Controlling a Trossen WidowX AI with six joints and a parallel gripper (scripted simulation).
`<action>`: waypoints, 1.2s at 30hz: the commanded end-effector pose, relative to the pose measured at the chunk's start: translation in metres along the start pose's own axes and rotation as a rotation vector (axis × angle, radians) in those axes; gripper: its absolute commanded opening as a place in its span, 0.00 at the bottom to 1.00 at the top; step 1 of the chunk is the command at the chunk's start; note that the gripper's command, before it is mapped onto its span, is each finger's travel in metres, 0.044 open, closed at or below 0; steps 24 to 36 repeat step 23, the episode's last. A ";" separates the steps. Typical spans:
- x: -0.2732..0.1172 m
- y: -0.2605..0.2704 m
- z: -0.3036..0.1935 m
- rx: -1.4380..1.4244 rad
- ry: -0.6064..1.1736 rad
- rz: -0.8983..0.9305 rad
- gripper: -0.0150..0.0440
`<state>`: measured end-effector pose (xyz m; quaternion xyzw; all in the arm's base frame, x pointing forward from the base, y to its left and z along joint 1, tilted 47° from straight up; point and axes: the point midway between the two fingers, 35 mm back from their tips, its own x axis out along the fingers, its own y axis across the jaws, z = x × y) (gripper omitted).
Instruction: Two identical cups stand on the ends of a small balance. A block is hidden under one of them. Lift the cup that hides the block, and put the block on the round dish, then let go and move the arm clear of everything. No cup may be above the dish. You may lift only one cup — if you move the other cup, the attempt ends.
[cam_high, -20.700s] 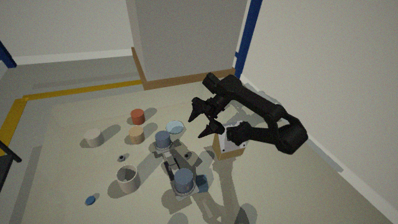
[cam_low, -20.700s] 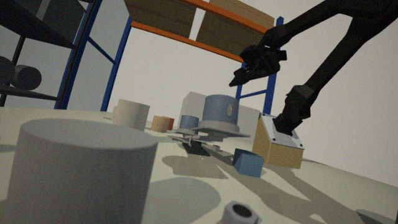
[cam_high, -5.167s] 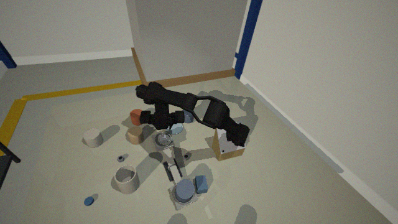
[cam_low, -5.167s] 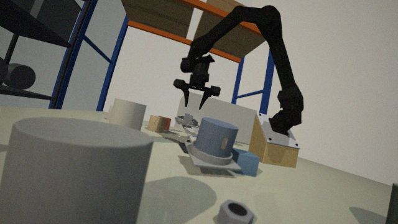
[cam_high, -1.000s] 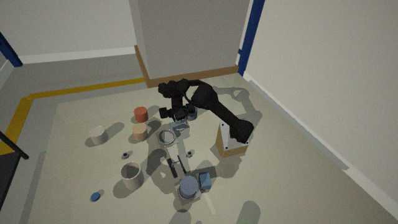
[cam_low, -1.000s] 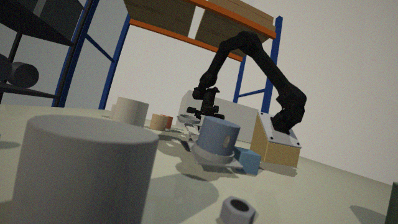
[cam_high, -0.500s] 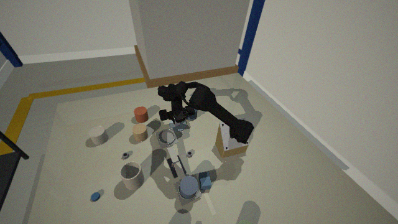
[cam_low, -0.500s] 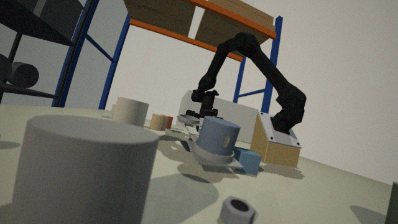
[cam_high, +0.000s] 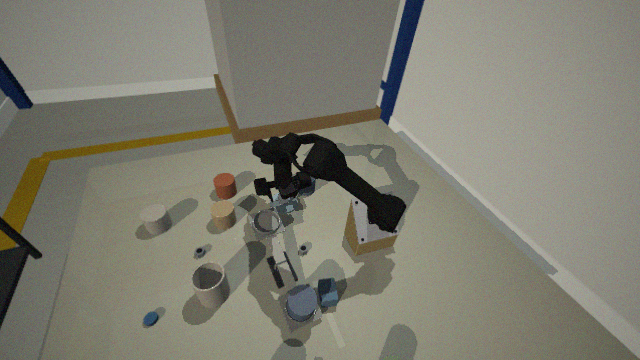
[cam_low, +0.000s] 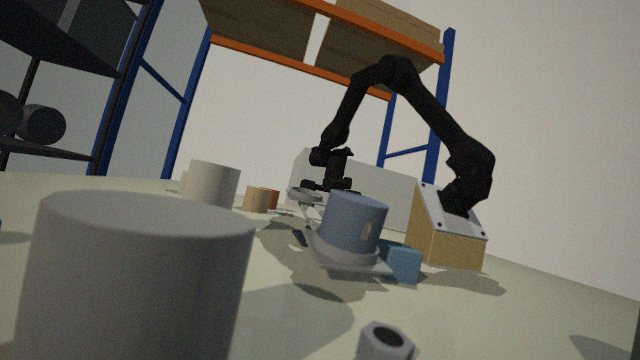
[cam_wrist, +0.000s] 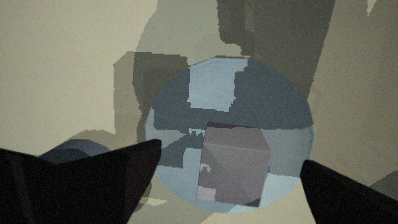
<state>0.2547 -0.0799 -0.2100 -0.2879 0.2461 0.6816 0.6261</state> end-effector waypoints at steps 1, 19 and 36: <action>-0.007 -0.005 -0.004 0.019 0.017 -0.027 1.00; -0.092 0.004 -0.002 0.018 -0.001 -0.006 1.00; -0.102 0.005 -0.002 0.021 0.000 -0.009 1.00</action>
